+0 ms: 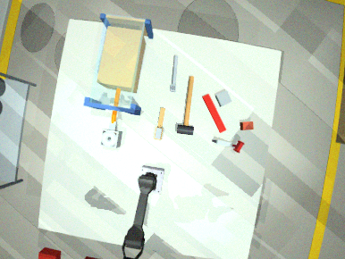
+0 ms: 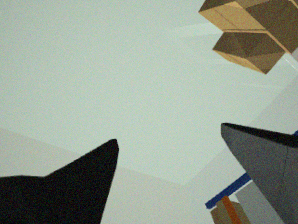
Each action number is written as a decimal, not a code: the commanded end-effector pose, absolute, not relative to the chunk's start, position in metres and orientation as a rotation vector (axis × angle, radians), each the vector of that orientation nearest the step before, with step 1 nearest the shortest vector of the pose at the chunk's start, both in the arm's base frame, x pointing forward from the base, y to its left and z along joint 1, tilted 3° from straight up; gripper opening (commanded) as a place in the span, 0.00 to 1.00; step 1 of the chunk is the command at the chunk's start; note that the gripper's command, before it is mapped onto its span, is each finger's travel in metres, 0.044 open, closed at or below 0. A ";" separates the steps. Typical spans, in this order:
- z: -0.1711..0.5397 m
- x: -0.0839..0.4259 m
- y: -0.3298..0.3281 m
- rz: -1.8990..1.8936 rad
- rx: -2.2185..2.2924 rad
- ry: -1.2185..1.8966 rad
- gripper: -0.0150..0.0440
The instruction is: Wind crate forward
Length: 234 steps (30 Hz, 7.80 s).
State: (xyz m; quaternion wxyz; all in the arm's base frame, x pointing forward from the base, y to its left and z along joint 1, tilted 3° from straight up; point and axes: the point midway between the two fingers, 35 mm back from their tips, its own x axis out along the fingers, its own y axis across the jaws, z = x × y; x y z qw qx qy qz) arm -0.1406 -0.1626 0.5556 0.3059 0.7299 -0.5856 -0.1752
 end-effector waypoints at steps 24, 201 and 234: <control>0.543 0.146 -0.161 -1.042 1.214 -0.728 1.00; 0.107 0.317 -0.198 -1.035 1.045 1.329 0.25; 0.128 0.343 -0.001 -0.845 0.829 1.406 0.25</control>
